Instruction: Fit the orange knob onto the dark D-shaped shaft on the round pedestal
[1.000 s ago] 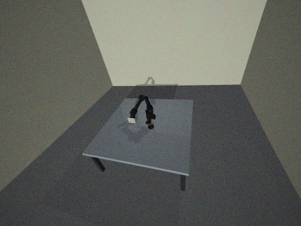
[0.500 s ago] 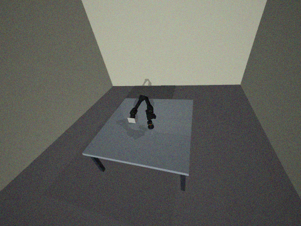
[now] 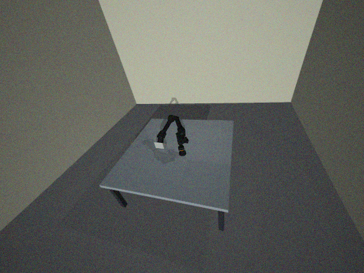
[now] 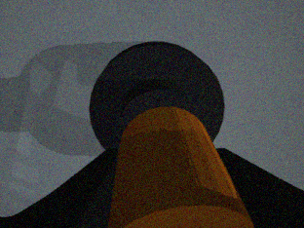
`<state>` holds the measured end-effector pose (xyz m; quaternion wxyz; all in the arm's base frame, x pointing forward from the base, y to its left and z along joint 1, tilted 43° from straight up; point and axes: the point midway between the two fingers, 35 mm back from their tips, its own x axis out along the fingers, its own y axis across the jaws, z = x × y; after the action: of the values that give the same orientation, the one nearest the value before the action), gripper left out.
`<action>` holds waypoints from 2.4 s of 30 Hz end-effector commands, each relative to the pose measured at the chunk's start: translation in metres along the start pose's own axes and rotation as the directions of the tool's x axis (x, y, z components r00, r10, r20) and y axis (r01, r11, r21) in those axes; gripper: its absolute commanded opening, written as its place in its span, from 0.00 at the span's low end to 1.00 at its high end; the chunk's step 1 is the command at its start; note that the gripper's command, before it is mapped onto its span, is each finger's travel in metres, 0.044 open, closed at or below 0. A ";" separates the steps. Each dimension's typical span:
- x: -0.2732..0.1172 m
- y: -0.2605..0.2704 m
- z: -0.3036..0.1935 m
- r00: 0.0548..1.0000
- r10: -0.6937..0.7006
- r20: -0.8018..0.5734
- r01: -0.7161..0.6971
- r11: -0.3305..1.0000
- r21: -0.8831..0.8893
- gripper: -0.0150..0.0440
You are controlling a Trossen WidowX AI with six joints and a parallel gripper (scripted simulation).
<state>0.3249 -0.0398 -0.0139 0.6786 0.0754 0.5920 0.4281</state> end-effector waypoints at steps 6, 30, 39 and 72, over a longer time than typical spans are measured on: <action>0.001 0.003 -0.002 1.000 -0.001 0.000 0.001 0.983 -0.186 0.25; 0.000 0.001 -0.001 1.000 -0.001 0.000 0.001 0.982 -0.187 0.25; -0.001 0.000 0.002 1.000 -0.001 0.001 0.001 0.926 -0.378 0.25; 0.003 0.001 -0.001 1.000 -0.001 0.001 0.001 0.922 -0.387 0.25</action>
<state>0.3224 -0.0373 -0.0152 0.6798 -0.0599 0.4968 0.5362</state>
